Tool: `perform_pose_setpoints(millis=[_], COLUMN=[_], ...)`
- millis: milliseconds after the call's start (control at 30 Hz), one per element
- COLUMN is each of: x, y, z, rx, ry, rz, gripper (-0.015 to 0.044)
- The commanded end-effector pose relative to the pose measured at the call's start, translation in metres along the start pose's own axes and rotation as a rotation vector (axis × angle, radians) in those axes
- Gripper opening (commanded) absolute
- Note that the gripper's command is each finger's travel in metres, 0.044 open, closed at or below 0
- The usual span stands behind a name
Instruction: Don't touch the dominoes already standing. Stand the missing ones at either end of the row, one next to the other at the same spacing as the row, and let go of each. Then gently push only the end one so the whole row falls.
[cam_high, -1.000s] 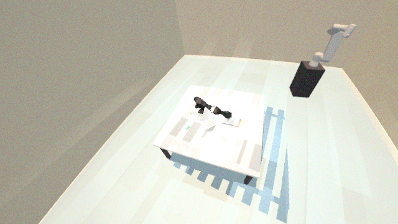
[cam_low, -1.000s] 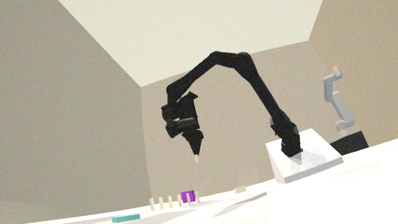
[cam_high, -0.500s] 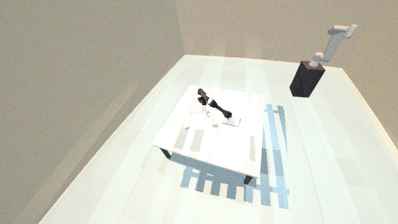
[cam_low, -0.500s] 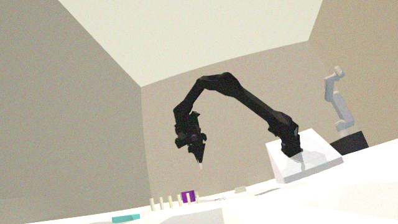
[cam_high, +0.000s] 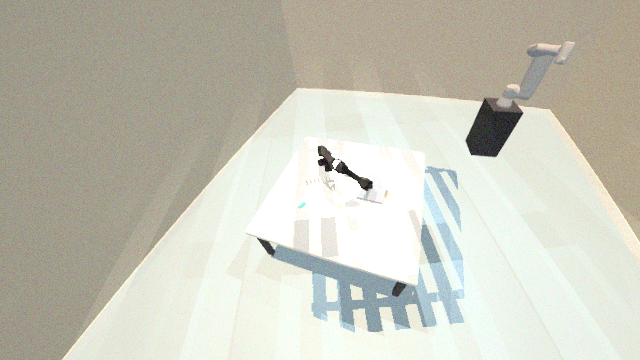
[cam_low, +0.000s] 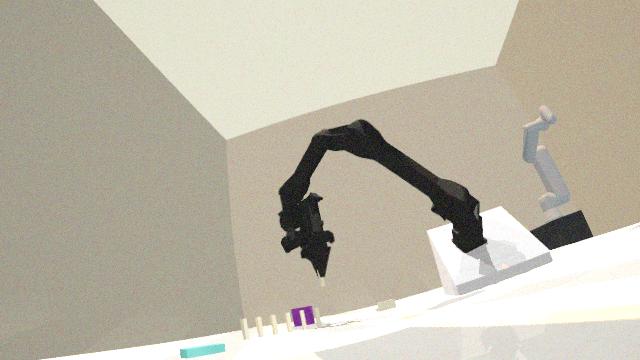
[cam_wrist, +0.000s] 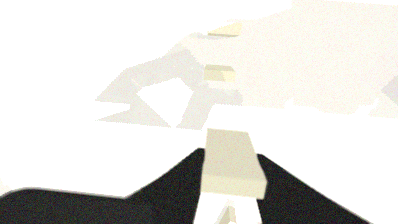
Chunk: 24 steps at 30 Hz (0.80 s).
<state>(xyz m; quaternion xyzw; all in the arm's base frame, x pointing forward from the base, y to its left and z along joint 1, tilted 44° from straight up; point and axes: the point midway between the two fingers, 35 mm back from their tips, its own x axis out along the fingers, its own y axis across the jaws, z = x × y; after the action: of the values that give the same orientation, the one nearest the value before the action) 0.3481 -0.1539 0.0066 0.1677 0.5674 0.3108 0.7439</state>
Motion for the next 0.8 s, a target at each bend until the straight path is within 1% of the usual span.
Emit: perform_pose_setpoints(millis=[0,400,767], x=[0.027,0.091,0.095], y=[0.000,0.007,0.008], z=[0.000,-0.004,-0.004], rx=[0.004,0.003,0.003], ry=[0.003,0.000,0.000], rz=[0.008,0.016,0.016], gripper=[0.0107,0.0107,0.0107])
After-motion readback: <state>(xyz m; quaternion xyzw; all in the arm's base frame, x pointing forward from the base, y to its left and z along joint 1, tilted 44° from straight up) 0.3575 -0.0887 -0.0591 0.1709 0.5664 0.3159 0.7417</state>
